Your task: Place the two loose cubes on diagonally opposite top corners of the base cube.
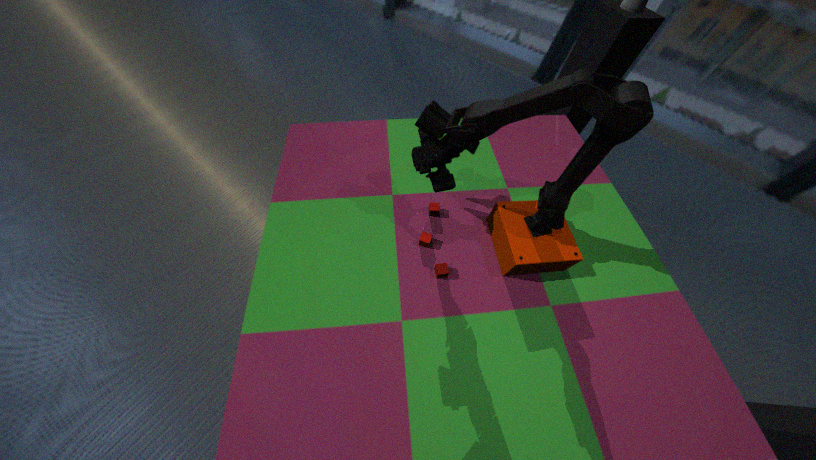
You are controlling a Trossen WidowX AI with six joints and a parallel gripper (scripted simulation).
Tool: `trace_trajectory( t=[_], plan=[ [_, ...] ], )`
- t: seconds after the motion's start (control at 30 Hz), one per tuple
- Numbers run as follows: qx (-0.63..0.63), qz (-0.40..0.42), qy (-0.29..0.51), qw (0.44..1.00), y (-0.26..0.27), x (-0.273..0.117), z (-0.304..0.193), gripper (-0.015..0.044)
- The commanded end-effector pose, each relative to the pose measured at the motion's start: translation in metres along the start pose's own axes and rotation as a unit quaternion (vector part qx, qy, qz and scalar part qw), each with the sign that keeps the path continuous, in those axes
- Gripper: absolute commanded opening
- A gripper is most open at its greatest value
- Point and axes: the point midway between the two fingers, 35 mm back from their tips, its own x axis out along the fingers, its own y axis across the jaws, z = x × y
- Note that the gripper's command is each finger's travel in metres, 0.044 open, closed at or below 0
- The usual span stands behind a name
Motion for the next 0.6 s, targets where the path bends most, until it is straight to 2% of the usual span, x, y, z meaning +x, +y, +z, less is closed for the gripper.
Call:
trace_trajectory(
  t=[0.0,0.2,0.4,0.57],
  plan=[
    [-0.079,0.048,-0.004,0.996,0.026,-0.005,0.02,0.0265],
    [-0.22,0.135,-0.009,0.966,0.076,-0.019,0.045,0.0265],
    [-0.351,0.216,-0.015,0.911,0.127,-0.04,0.061,0.0265],
    [-0.409,0.253,-0.018,0.876,0.151,-0.052,0.065,0.0265]
  ],
)
